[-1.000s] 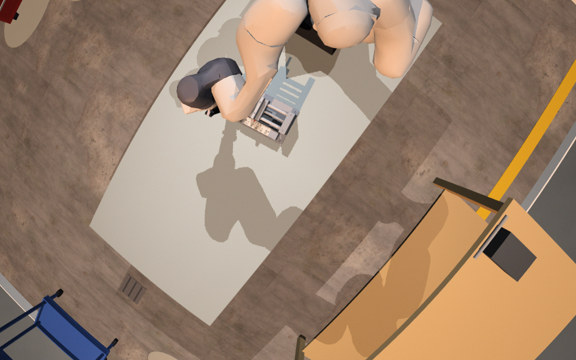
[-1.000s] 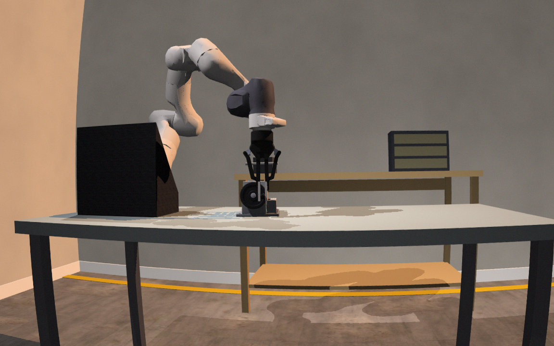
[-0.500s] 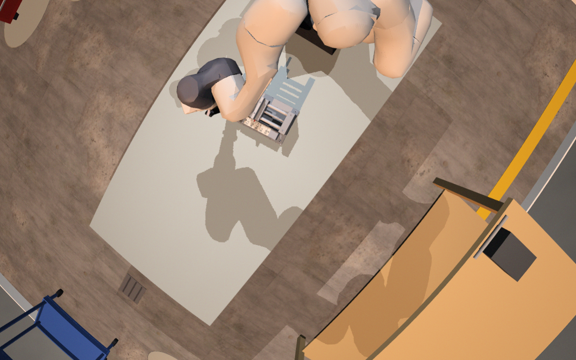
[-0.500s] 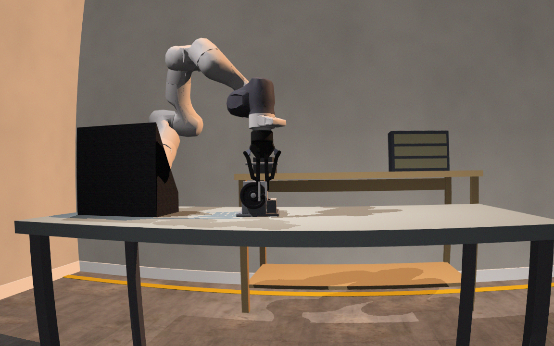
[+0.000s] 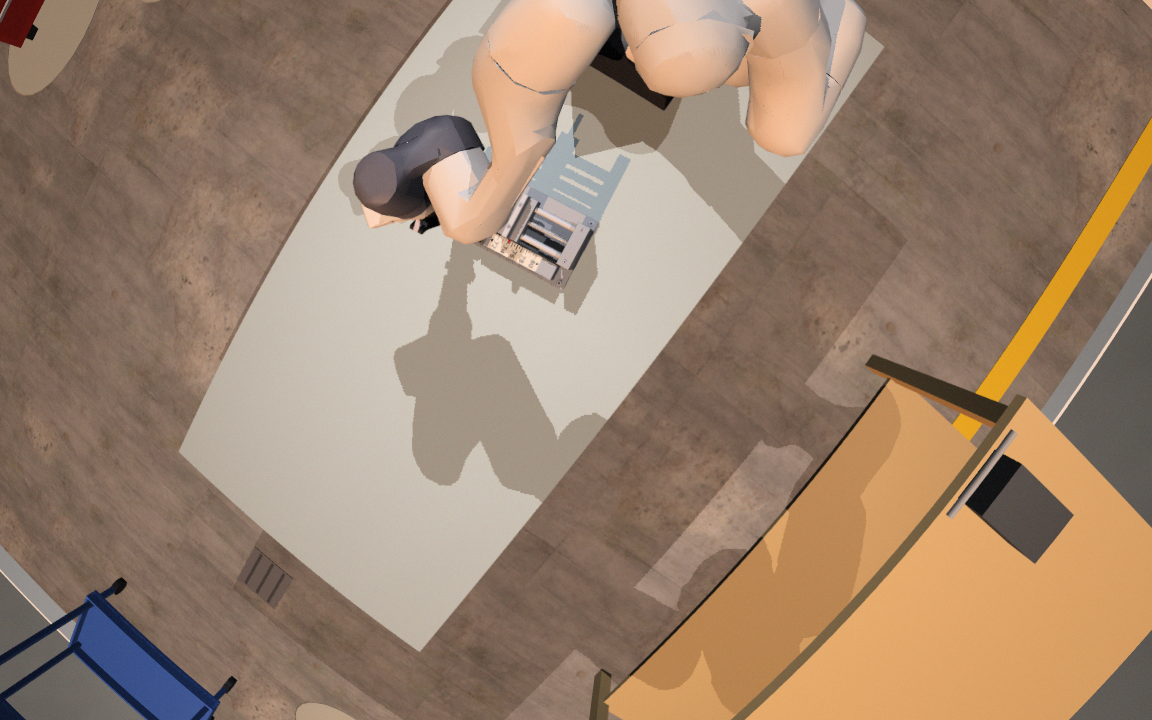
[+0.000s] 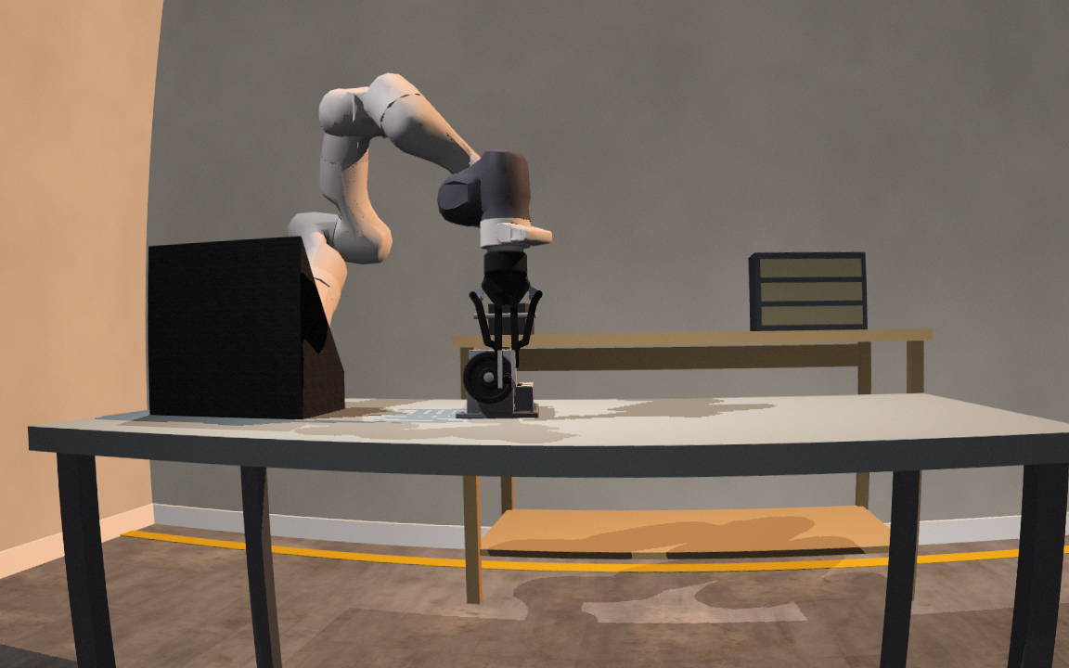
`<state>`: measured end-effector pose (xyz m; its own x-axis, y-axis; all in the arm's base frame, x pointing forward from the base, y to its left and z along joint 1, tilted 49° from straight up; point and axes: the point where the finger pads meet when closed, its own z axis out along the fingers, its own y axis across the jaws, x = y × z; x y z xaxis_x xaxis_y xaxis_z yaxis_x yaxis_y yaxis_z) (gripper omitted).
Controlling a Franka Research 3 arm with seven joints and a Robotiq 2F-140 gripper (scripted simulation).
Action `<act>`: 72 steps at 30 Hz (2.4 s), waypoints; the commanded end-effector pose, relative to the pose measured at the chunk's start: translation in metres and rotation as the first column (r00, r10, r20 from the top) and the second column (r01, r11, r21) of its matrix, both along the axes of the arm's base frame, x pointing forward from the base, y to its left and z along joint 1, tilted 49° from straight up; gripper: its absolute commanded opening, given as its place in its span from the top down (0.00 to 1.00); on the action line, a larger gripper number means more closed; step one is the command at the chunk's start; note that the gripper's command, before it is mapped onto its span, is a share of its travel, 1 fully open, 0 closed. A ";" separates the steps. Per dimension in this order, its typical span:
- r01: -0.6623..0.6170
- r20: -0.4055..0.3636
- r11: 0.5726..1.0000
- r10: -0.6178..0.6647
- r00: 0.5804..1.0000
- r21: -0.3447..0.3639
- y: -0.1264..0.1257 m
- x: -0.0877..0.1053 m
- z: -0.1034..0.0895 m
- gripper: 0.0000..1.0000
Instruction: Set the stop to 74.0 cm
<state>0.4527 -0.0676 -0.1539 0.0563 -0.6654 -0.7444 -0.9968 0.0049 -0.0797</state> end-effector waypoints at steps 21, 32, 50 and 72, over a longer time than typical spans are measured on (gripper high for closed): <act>0.002 -0.003 1.000 -0.002 1.000 0.002 -0.012 -0.005 0.010 0.96; 0.002 -0.003 1.000 -0.002 1.000 0.002 -0.019 -0.014 0.016 0.96; 0.002 -0.003 1.000 -0.002 1.000 0.002 -0.024 -0.040 0.019 0.96; 0.002 -0.003 1.000 -0.002 1.000 0.002 0.006 -0.066 -0.010 0.96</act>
